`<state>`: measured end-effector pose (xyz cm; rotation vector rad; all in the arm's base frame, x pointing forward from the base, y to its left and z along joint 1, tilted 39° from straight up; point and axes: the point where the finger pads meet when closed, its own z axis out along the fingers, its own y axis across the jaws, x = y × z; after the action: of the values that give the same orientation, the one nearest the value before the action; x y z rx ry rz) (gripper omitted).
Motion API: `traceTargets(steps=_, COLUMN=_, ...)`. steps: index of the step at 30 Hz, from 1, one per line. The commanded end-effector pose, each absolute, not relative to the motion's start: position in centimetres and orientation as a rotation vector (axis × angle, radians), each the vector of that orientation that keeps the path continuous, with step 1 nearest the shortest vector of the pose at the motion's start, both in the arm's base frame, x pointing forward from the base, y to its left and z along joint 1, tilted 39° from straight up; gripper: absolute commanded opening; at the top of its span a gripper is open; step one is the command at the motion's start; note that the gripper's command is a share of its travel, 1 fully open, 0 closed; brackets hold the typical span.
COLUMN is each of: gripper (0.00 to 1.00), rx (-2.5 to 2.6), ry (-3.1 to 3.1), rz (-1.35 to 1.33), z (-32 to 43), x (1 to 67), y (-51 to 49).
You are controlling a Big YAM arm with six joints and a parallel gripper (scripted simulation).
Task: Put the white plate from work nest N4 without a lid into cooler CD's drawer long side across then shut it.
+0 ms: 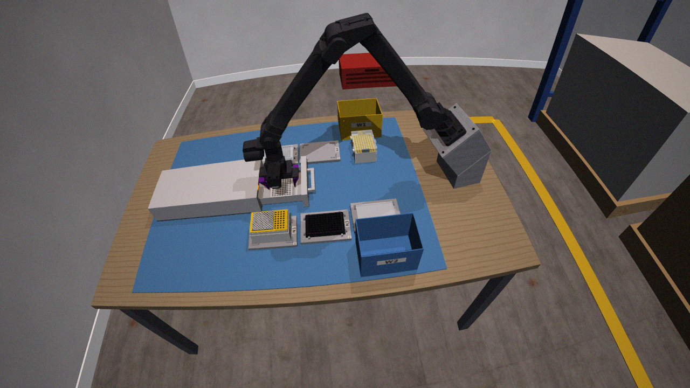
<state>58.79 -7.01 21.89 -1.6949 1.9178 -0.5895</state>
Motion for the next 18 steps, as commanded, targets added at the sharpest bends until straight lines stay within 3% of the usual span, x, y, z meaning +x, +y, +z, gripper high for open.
traceTargets(steps=1, gripper=1.0, rx=-1.686, ry=1.898, rz=-0.602, z=22.7, x=59.9, y=-6.5)
traceTargets(steps=18, gripper=1.0, rx=-1.683, ry=1.903, rz=-0.612, z=25.1, x=57.0, y=-7.3)
